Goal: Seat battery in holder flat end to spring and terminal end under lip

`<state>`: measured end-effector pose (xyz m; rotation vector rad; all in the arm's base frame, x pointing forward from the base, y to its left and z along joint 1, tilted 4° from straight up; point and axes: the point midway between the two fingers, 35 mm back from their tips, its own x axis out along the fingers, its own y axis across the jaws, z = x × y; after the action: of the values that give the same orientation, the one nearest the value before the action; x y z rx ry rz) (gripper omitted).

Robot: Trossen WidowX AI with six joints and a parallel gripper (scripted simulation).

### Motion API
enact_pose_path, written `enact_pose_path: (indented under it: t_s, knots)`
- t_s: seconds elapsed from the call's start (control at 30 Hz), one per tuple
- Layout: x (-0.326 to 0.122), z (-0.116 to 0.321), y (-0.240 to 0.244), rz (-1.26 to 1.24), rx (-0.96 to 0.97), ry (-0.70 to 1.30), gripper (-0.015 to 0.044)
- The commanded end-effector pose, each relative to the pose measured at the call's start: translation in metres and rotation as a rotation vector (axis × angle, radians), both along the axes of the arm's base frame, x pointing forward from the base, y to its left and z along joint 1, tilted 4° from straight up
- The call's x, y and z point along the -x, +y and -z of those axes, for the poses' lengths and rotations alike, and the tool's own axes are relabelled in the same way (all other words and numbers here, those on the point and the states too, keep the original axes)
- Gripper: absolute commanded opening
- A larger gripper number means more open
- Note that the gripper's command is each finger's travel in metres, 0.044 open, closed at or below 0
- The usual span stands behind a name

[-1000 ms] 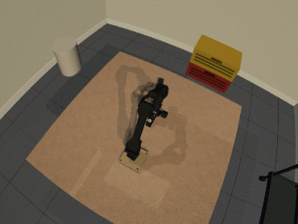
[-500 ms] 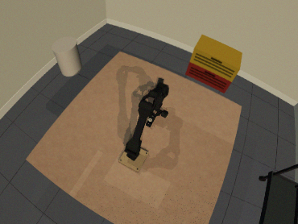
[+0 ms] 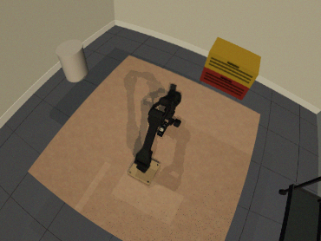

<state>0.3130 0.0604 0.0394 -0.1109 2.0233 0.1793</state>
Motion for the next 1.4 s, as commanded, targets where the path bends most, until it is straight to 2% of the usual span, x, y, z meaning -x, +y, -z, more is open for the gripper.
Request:
enact_pose_path:
  t_s: [0.0,1.37]
  knots:
    - [-0.0029,0.0011,0.0001,0.0,-0.005,-0.036,0.0088]
    - [0.0029,0.0067,-0.0006,0.014,-0.035,-0.229,0.0088]
